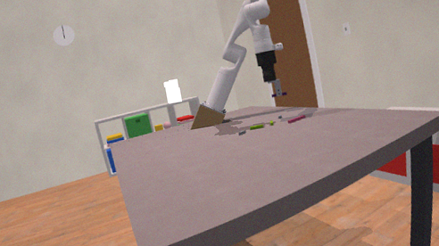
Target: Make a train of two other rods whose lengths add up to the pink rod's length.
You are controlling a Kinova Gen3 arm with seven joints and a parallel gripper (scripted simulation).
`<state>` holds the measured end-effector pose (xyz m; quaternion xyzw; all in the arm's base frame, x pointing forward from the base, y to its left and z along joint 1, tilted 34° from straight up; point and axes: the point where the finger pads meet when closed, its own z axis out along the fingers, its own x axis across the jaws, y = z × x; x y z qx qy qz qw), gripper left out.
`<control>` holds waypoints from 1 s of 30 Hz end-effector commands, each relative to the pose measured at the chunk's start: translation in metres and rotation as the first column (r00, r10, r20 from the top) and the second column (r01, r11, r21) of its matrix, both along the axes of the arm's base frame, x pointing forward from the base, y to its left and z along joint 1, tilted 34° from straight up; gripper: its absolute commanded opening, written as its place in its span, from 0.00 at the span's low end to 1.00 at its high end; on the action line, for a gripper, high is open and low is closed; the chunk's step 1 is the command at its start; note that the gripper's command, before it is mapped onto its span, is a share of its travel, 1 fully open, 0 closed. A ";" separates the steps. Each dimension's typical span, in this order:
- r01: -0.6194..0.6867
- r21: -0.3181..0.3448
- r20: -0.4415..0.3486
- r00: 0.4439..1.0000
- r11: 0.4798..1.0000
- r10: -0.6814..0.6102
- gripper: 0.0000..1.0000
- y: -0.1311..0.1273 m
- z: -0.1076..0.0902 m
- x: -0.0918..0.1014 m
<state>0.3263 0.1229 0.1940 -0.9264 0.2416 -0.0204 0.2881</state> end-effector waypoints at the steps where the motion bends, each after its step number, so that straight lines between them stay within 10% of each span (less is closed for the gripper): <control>1: 0.001 -0.001 0.002 1.000 1.000 -0.001 0.24 0.000 0.001 0.001; 30: -0.205 -0.060 0.123 0.970 0.977 0.211 0.24 -0.038 -0.014 0.032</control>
